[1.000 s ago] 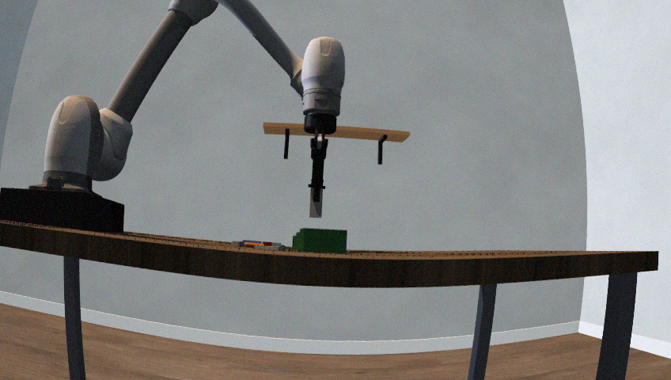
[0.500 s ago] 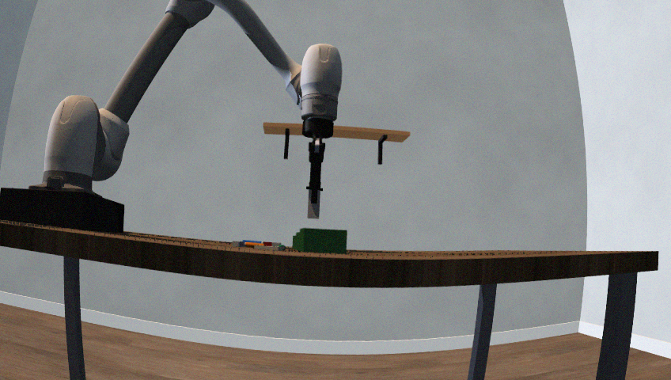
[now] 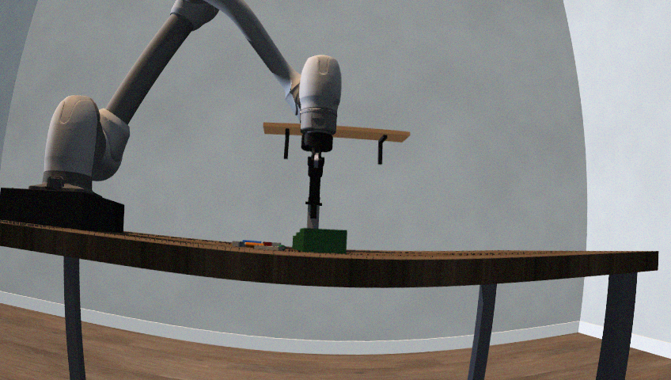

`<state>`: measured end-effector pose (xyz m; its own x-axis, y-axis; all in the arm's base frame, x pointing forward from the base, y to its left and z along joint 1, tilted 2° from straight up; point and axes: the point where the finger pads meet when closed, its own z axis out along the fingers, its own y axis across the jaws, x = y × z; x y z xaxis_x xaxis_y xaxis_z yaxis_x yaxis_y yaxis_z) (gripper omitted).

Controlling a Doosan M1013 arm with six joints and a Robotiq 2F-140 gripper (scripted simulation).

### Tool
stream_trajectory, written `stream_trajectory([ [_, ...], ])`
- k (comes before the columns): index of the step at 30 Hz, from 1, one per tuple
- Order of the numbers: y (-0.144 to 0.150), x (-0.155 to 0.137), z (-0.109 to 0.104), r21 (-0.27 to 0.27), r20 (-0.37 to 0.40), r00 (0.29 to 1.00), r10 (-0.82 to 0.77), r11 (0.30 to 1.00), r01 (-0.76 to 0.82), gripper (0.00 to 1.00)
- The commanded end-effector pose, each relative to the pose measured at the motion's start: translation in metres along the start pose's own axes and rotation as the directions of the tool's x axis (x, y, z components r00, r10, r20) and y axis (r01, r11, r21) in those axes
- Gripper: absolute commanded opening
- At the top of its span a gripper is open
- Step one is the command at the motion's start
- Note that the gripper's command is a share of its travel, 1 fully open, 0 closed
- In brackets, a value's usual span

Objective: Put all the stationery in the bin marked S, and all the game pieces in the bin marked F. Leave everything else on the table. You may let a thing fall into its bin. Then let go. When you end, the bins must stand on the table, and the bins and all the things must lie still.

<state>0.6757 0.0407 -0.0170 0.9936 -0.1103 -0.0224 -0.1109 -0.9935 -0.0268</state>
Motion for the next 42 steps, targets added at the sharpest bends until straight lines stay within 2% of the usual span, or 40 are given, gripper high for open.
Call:
stream_trajectory([
  [1,0.000,0.000,0.005,0.000,0.000,1.000,0.000,1.000,0.000,0.05],
  [9,0.000,0.000,0.024,0.000,0.000,1.000,0.000,1.000,0.000,0.05],
  [42,0.000,0.000,0.024,0.000,0.000,1.000,0.000,1.000,0.000,0.05],
])
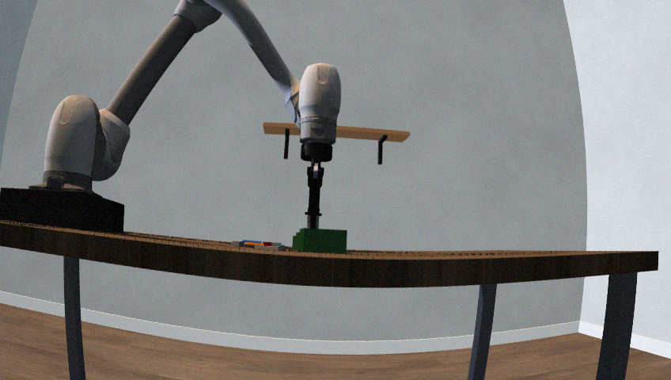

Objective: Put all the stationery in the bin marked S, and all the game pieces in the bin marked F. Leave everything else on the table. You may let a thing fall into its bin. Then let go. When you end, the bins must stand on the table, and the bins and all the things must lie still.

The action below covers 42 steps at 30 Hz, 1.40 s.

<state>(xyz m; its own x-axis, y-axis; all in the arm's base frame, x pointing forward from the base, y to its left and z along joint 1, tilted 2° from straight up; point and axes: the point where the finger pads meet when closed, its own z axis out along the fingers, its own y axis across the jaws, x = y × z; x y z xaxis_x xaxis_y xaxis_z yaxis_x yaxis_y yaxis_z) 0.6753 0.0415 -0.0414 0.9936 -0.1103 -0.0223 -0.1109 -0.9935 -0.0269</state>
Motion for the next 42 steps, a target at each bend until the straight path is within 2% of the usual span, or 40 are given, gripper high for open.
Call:
stream_trajectory([
  [1,0.000,0.000,0.000,0.000,0.000,1.000,0.000,1.000,0.000,0.05],
  [15,0.000,0.000,0.000,0.000,0.000,1.000,0.000,1.000,0.000,0.05],
  [38,0.000,0.000,-0.028,0.000,0.000,1.000,0.000,1.000,0.000,0.05],
  [42,0.000,0.000,-0.044,0.000,0.000,1.000,0.000,1.000,0.000,0.05],
])
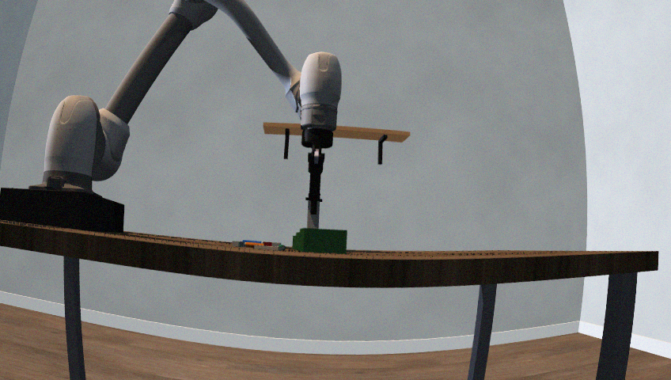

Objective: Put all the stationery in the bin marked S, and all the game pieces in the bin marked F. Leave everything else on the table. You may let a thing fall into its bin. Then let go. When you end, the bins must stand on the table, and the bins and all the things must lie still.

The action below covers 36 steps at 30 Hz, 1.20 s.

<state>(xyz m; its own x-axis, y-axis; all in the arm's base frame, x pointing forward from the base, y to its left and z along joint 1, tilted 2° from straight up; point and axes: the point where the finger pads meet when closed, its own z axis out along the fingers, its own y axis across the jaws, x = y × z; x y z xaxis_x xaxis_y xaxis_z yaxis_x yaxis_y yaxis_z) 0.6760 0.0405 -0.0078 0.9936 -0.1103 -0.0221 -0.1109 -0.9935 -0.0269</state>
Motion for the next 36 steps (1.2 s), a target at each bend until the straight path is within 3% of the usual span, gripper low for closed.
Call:
stream_trajectory([
  [1,0.000,0.000,-0.010,0.000,0.000,1.000,0.000,1.000,0.000,0.05],
  [6,0.000,0.000,-0.026,0.000,0.000,1.000,0.000,1.000,0.000,0.05],
  [10,0.000,0.000,-0.026,0.000,0.000,1.000,0.000,1.000,0.000,0.05],
  [17,0.000,0.000,-0.084,0.000,0.000,1.000,0.000,1.000,0.000,0.05],
  [19,0.000,0.000,-0.084,0.000,0.000,1.000,0.000,1.000,0.000,0.05],
  [25,0.000,0.000,-0.134,0.000,0.000,1.000,0.000,1.000,0.000,0.05],
  [36,0.000,0.000,-0.137,0.000,0.000,1.000,0.000,1.000,0.000,0.05],
])
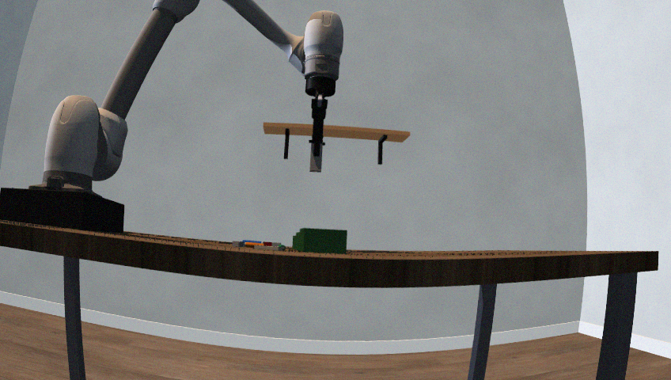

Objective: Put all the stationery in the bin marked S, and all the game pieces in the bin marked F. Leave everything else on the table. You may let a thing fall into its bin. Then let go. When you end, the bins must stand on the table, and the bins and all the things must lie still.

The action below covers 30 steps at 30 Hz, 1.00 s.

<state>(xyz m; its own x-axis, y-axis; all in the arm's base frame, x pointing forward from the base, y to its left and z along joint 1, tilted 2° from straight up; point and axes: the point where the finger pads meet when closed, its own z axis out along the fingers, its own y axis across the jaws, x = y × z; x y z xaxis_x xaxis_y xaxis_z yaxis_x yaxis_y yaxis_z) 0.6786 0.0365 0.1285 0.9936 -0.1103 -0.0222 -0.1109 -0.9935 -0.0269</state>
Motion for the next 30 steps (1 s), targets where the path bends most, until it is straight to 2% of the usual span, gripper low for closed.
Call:
stream_trajectory([
  [1,0.007,-0.003,0.004,0.000,0.000,0.999,0.050,0.999,-0.050,0.25],
  [7,0.048,-0.019,0.026,0.000,0.000,0.961,0.278,0.961,-0.278,0.25],
  [15,0.103,-0.041,0.057,0.000,0.000,0.961,0.278,0.961,-0.278,0.25],
  [17,0.103,-0.041,0.057,0.000,0.000,0.961,0.278,0.961,-0.278,0.25],
  [30,0.193,-0.077,0.106,0.000,0.000,0.961,0.278,0.961,-0.278,0.25],
])
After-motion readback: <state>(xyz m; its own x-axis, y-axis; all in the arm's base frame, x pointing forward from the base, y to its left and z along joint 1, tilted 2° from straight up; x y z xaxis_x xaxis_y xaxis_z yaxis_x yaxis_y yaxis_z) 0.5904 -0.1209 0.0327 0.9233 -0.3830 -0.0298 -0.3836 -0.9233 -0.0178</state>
